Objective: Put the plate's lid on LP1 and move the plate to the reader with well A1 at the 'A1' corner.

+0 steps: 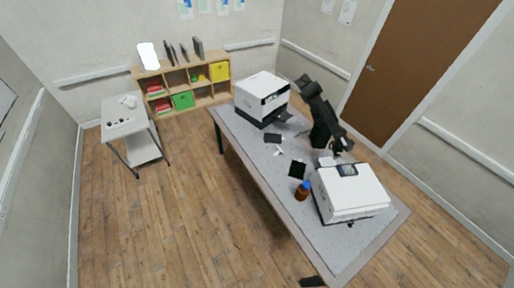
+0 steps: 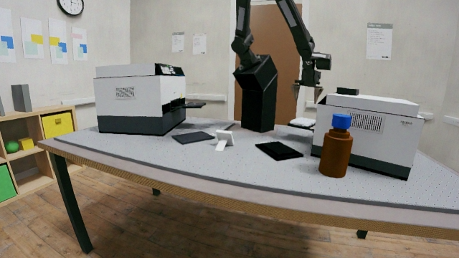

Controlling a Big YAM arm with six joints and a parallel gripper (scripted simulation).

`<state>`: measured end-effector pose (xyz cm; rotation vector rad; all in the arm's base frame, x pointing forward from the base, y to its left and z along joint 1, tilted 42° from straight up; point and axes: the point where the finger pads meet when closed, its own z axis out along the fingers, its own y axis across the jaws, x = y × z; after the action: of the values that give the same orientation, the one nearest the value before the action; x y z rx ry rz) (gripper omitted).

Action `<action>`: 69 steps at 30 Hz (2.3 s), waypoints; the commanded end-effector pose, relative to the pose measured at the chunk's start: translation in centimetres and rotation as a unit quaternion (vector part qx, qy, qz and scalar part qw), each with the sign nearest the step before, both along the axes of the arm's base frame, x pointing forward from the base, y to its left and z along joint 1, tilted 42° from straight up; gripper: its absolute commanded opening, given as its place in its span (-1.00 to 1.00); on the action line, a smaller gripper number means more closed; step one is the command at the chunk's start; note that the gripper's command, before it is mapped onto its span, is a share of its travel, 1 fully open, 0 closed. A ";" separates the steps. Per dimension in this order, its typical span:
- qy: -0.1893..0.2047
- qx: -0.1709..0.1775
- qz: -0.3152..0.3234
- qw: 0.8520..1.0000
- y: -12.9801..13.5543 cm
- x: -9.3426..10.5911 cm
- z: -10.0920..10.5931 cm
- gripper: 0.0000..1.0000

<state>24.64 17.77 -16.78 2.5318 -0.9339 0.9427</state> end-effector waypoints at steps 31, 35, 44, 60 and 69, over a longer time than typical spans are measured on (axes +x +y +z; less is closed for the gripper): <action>0.007 -0.011 0.023 1.000 0.2 0.7 -0.7 1.00; 0.007 -0.010 0.025 1.000 0.3 1.0 -0.7 1.00; 0.010 -0.013 0.030 0.999 0.1 1.4 -0.8 1.00; 0.011 -0.014 0.029 0.999 -0.4 1.8 -1.6 1.00; 0.010 -0.014 0.027 0.999 -0.5 1.8 -1.6 1.00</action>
<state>25.57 16.70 -18.65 2.5432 -0.8205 0.9213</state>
